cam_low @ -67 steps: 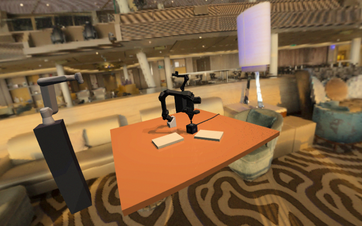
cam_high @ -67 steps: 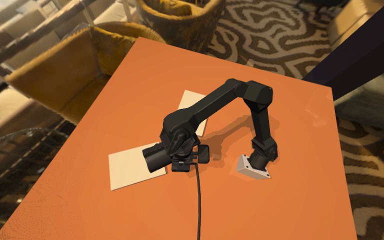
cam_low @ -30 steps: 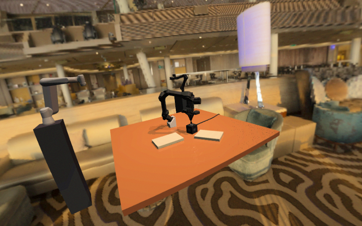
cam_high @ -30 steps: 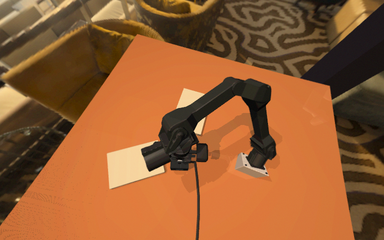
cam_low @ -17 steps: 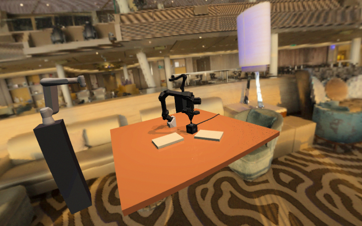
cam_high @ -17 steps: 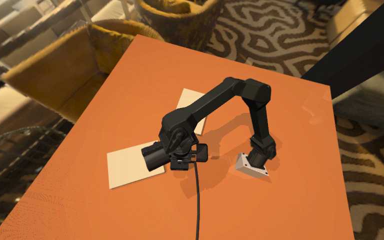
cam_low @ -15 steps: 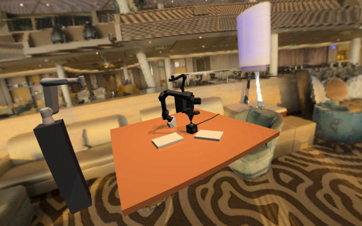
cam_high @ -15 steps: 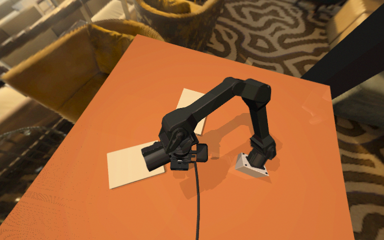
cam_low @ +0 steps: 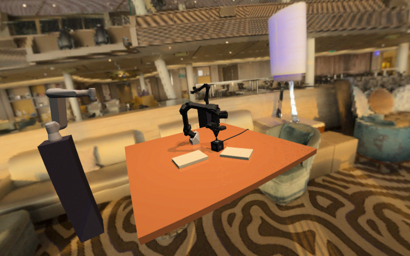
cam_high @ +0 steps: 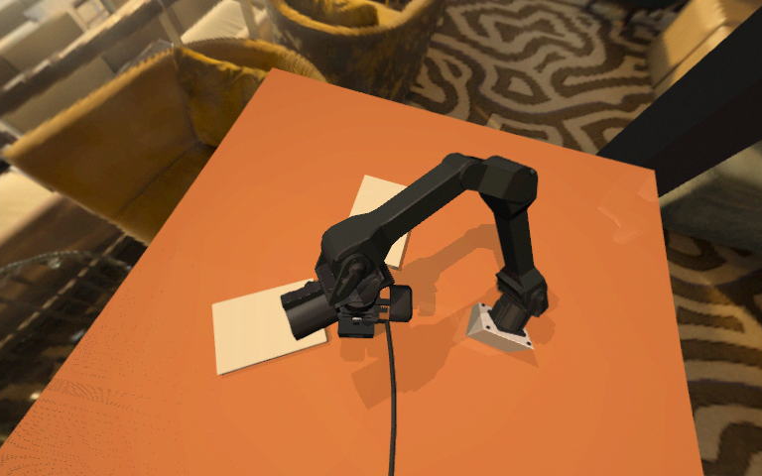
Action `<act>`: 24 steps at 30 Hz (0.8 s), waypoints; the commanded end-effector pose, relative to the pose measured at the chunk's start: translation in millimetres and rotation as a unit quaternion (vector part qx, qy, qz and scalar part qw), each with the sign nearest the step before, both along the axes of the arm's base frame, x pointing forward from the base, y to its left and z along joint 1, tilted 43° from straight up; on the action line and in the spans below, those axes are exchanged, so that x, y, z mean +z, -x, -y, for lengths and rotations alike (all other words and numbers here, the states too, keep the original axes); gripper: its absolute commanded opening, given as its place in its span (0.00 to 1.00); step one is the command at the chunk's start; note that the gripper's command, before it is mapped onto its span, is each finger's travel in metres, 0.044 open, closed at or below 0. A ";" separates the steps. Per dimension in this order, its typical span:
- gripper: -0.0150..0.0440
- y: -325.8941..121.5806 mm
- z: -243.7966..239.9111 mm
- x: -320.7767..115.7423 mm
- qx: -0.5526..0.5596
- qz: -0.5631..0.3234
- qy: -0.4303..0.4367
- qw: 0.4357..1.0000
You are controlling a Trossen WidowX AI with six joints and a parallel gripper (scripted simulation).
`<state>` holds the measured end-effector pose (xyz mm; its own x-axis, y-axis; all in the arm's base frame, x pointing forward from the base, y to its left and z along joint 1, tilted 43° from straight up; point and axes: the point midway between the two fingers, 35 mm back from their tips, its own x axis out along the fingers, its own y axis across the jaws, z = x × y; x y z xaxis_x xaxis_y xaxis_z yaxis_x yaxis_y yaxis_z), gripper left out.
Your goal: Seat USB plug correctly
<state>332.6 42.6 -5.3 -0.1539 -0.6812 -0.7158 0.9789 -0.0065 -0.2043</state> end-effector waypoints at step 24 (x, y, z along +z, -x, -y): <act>0.25 0.4 3.2 -2.9 0.001 -0.001 0.001 1.000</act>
<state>332.1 40.7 -7.5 -0.1539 -0.6812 -0.7157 0.9790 -0.0070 -0.2038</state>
